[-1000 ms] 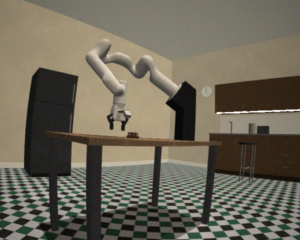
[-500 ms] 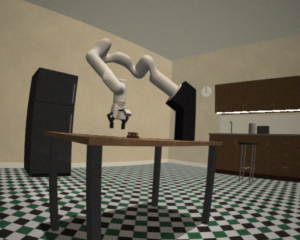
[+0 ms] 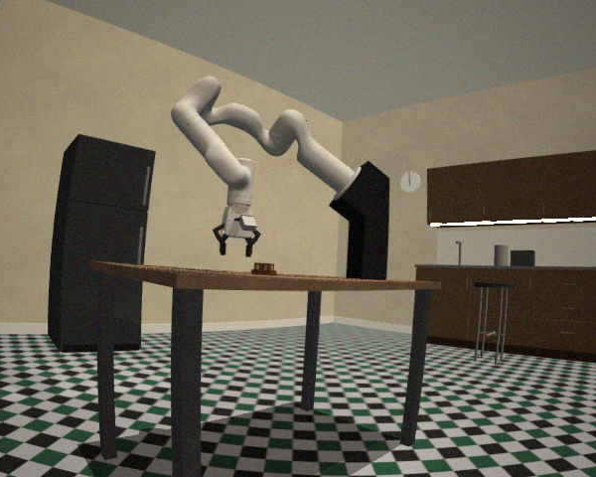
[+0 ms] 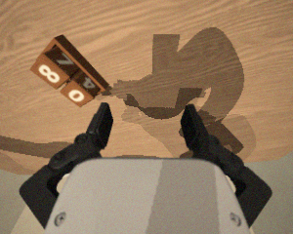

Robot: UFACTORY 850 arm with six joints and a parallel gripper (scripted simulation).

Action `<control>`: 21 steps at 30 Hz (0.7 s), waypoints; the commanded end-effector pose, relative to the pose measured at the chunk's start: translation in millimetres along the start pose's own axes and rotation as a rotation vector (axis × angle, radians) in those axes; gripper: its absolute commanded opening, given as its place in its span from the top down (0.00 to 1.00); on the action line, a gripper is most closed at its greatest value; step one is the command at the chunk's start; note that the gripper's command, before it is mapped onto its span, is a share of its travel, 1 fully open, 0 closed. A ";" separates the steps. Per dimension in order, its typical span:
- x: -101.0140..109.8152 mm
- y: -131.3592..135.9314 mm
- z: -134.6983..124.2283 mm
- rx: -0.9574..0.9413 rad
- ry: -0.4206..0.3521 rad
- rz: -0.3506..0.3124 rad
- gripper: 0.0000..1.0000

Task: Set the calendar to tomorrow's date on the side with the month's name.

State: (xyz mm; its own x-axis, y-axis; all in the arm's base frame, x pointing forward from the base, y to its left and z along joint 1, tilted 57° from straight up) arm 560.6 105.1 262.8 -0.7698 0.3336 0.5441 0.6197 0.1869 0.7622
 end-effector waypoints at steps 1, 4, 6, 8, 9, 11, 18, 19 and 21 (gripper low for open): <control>0.2 -11.3 -6.9 -0.024 0.006 -0.011 0.00; 0.2 -11.7 -7.1 -0.031 0.006 -0.011 0.00; 0.1 -12.2 -7.4 -0.063 0.007 -0.011 0.00; 0.1 -13.1 -8.0 -0.126 0.007 -0.010 0.00; 0.1 -13.7 -8.4 -0.164 0.007 -0.010 0.00; 0.1 -15.0 -9.1 -0.242 0.008 -0.010 0.00; -0.2 -35.7 -21.8 -0.286 0.008 -0.010 0.00; -0.2 -36.0 -22.0 -0.286 0.008 -0.010 0.00; -0.2 -36.1 -22.1 -0.292 0.008 -0.010 0.00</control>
State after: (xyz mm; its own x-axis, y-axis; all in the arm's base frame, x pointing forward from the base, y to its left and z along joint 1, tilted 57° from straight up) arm 536.5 79.5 243.6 -0.7730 0.3297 0.5420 0.5503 -0.0765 0.8315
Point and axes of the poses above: the point where the finger pads meet when closed, its own x axis back along the fingers, its own y axis across the jaws, z = x × y, the point moved 9 cm from there along x, back along the fingers, and after that the axes turned 4 degrees about x, right-handed, at the moved point
